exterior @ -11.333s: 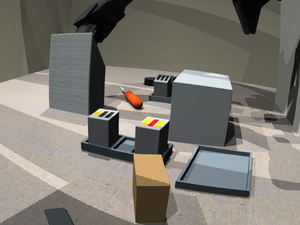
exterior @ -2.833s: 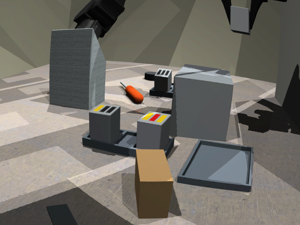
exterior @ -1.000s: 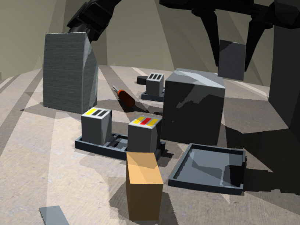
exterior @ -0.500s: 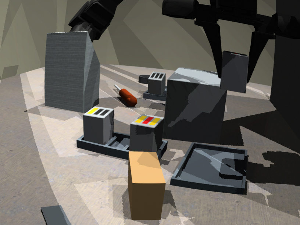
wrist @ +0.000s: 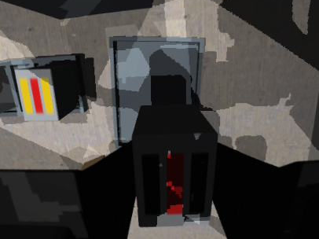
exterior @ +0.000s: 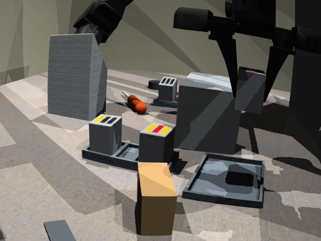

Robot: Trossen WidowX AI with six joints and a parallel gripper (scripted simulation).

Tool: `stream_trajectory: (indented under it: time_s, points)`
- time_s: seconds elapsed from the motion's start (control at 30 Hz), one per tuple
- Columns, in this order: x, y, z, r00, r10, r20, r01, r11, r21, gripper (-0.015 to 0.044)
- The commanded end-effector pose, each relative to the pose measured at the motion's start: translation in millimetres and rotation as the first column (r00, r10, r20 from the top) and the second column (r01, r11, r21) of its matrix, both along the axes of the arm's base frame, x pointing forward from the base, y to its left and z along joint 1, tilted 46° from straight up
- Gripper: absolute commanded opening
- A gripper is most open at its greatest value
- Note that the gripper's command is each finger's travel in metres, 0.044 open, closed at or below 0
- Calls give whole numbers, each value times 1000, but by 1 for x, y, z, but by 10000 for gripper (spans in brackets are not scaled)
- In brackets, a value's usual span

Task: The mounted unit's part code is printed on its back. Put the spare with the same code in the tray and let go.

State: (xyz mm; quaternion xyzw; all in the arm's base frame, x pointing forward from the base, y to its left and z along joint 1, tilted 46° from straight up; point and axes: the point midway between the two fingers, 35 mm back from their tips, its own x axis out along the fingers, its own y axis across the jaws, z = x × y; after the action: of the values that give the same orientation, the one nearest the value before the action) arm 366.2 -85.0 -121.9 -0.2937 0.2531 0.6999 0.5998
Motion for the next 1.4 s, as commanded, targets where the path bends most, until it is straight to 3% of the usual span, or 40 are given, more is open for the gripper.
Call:
stream_trajectory:
  time_s: [0.0,1.37]
  points:
    - [-1,3,-3,1000,-6,-4,6,1000,4,0]
    - [-6,34,-32,1000,-6,-4,6,1000,6,0]
